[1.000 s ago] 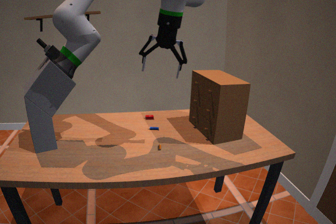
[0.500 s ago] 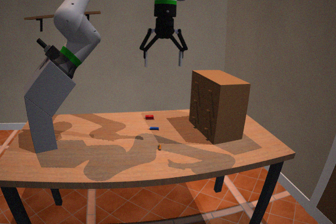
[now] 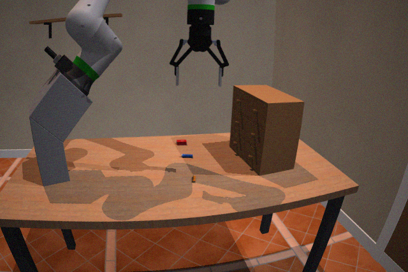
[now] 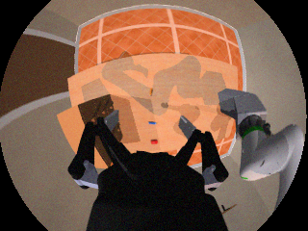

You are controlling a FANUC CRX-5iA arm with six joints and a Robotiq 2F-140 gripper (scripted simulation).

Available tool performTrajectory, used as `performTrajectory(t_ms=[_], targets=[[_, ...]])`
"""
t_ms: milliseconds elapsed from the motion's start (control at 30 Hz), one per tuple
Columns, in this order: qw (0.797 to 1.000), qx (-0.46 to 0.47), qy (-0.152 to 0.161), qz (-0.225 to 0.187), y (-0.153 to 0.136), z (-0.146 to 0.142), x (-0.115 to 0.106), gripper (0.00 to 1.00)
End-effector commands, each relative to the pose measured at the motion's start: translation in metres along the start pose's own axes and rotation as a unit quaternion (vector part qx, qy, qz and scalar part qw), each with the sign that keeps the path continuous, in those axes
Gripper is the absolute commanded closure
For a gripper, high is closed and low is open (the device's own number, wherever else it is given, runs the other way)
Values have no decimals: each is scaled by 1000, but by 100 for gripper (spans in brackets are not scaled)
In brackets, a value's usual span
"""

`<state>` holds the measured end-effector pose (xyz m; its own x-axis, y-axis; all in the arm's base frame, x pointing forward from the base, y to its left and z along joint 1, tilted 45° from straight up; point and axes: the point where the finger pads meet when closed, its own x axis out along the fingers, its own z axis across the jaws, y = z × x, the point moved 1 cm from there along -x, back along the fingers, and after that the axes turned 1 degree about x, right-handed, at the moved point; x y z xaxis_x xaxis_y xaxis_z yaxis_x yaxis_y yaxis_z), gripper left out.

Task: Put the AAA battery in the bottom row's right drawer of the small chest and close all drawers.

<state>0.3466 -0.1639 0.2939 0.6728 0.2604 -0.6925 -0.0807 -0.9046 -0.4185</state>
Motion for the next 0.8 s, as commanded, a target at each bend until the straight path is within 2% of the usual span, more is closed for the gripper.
performTrajectory(t_ms=[0,67,200,400,467,533,567,700,767], targets=[[996,84,-1,5,0,-2,13,0],[985,172,0,5,1,-3,28,0],[964,265,1,0,2,-4,60,0],[911,412,1,-10,0,-1,96,0],[889,458,0,-11,0,-1,101,0],[889,458,0,-11,0,-1,101,0],[853,522,0,-8,-1,-1,103,0],[806,593,2,5,-1,-1,104,0],[803,596,4,4,-1,-1,104,0]])
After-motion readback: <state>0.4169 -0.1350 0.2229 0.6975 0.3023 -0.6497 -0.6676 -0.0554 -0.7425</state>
